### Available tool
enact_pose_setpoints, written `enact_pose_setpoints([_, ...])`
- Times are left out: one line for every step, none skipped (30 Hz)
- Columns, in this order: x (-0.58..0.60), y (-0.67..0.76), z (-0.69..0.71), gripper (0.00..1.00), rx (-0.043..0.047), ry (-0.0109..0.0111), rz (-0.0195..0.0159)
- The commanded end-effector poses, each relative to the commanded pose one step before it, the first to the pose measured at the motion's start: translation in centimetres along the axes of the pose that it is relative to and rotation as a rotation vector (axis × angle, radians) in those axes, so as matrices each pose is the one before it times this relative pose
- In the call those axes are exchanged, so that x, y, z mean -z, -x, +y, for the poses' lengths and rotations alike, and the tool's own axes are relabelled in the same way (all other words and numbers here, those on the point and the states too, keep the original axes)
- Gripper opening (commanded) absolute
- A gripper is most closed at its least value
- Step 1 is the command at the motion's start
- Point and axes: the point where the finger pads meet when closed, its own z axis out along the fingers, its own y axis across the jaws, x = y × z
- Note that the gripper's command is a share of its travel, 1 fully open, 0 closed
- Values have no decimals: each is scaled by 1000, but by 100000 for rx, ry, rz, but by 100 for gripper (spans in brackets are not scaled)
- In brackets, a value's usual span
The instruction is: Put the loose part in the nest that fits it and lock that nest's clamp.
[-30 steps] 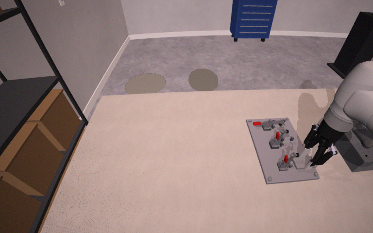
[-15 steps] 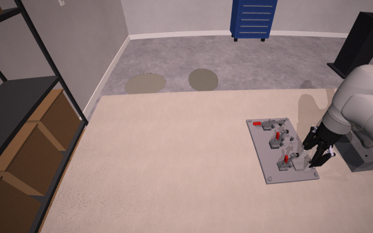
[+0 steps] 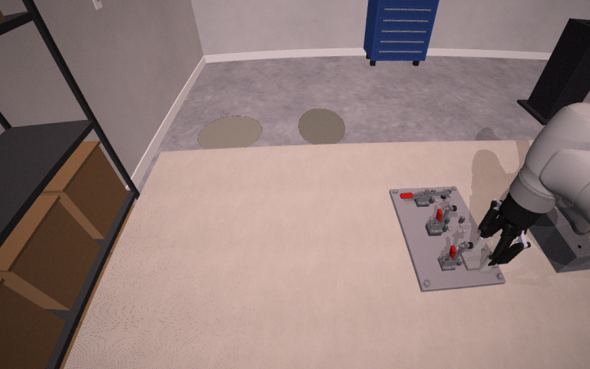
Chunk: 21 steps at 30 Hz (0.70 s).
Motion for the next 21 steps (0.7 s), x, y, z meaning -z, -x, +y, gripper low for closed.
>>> enact_pose_setpoints([4, 1, -5, 10, 2, -21, 0])
enact_pose_setpoints([0, 0, 0, 10, 0, 0, 0])
enact_pose_setpoints([0, 0, 0, 10, 0, 0, 0])
enact_pose_setpoints([0, 0, 0, 10, 0, 0, 0])
enact_pose_setpoints([0, 0, 0, 10, 0, 0, 0])
enact_pose_setpoints([0, 0, 0, 10, 0, 0, 0])
enact_pose_setpoints([-2, -1, 1, 10, 0, 0, 0])
enact_pose_setpoints([-6, -2, 2, 10, 0, 0, 0])
enact_pose_setpoints([-11, -3, 3, 10, 0, 0, 0])
enact_pose_setpoints([-16, -4, 4, 10, 0, 0, 0])
enact_pose_setpoints([-21, -6, 6, 10, 0, 0, 0])
enact_pose_setpoints([-26, -7, 7, 10, 0, 0, 0])
enact_pose_setpoints([-31, -9, 9, 10, 0, 0, 0])
enact_pose_setpoints([-35, -10, 10, 10, 0, 0, 0])
enact_pose_setpoints([0, 0, 0, 10, 0, 0, 0])
enact_pose_setpoints([0, 0, 0, 10, 0, 0, 0])
enact_pose_setpoints([-39, -11, 11, 10, 0, 0, 0])
enact_pose_setpoints([-41, -11, 11, 10, 0, 0, 0])
enact_pose_setpoints([-42, -11, 12, 10, 0, 0, 0])
enact_pose_setpoints([-42, -12, 11, 10, 0, 0, 0])
enact_pose_setpoints([-41, -11, 11, 10, 0, 0, 0])
